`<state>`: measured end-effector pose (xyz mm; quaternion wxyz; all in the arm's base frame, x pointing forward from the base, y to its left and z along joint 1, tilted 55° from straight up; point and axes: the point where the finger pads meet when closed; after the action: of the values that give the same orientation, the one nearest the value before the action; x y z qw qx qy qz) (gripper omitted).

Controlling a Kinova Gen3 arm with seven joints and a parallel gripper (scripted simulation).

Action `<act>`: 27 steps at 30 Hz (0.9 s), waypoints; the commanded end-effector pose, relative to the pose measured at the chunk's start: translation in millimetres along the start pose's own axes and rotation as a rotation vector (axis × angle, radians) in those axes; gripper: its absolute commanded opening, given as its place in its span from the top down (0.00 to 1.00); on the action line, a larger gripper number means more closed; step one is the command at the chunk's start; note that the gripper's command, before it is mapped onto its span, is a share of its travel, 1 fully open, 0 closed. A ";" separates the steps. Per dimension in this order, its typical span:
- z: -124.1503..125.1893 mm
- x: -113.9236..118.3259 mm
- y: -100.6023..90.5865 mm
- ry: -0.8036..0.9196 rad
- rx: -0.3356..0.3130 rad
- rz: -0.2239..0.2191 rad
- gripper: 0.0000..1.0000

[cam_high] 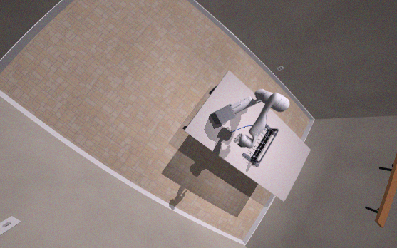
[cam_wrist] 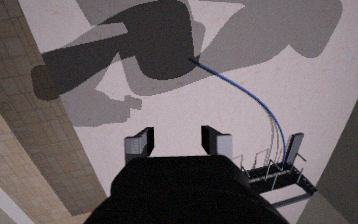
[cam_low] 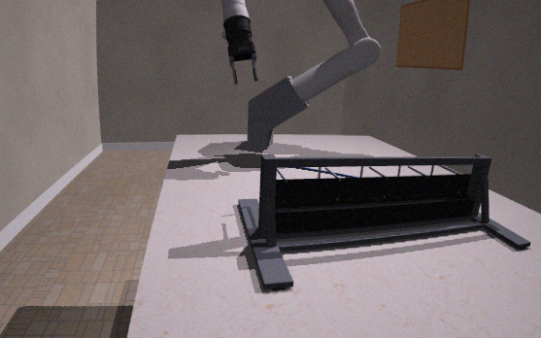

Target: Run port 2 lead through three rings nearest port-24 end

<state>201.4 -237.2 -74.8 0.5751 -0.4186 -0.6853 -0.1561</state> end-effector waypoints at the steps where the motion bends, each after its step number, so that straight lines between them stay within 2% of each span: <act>1: -0.6 -0.2 -0.7 -0.001 -0.001 0.002 0.00; 20: -1.2 1.2 0.5 -0.009 0.003 0.002 0.00; 24: -6.0 14.1 11.8 -0.083 0.039 0.009 0.00; 27: -11.8 35.5 30.0 -0.207 0.097 0.018 0.00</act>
<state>222.0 -223.8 -62.9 0.5361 -0.4205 -0.7249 -0.1012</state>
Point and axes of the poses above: the point where the finger pads meet when closed, its own y axis out along the fingers, its own x axis across the jaws, z = x × y, and after that the axes turned 9 degrees about y, right-handed
